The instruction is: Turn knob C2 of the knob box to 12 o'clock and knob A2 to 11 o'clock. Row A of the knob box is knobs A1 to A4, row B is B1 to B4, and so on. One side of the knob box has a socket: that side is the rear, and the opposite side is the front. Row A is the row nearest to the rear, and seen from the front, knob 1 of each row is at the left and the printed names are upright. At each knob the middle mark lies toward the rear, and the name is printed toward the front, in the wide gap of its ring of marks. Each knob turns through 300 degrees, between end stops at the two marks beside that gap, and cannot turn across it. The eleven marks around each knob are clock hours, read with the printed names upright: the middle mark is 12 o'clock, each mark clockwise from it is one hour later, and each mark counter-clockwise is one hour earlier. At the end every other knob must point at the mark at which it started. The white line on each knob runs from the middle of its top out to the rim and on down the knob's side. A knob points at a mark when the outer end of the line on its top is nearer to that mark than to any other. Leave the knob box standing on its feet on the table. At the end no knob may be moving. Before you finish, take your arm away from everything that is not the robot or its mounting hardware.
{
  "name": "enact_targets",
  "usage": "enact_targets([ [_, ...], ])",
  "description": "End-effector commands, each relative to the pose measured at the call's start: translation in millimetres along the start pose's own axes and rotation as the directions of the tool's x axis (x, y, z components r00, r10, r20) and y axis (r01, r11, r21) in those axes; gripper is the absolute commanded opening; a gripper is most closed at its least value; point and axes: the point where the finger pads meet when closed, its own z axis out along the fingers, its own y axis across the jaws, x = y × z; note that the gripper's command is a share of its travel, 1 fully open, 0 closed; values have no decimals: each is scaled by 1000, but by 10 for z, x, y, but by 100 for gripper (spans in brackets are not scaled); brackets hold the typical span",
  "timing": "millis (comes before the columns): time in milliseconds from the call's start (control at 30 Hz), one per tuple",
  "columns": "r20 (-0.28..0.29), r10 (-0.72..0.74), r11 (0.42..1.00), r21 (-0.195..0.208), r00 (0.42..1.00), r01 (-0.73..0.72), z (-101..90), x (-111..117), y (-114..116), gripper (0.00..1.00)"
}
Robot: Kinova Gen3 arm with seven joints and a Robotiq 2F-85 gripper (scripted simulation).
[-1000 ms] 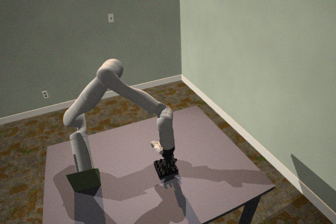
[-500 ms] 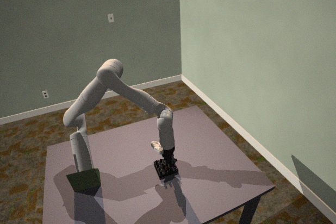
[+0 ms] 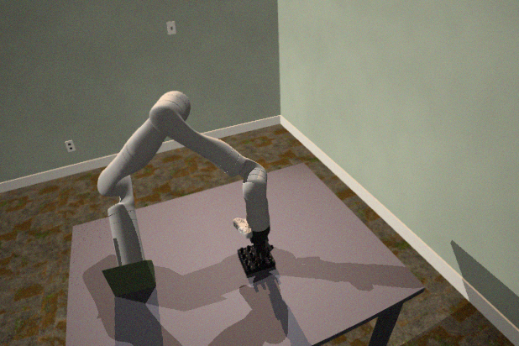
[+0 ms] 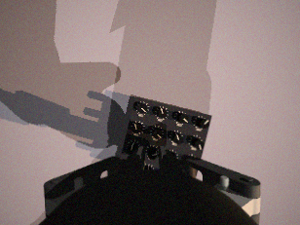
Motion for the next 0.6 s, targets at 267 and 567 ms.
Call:
enact_targets([
  [267,0,0,1000,0,1000,0,3,0,1,19],
  [567,0,0,1000,0,1000,0,3,0,1,8],
])
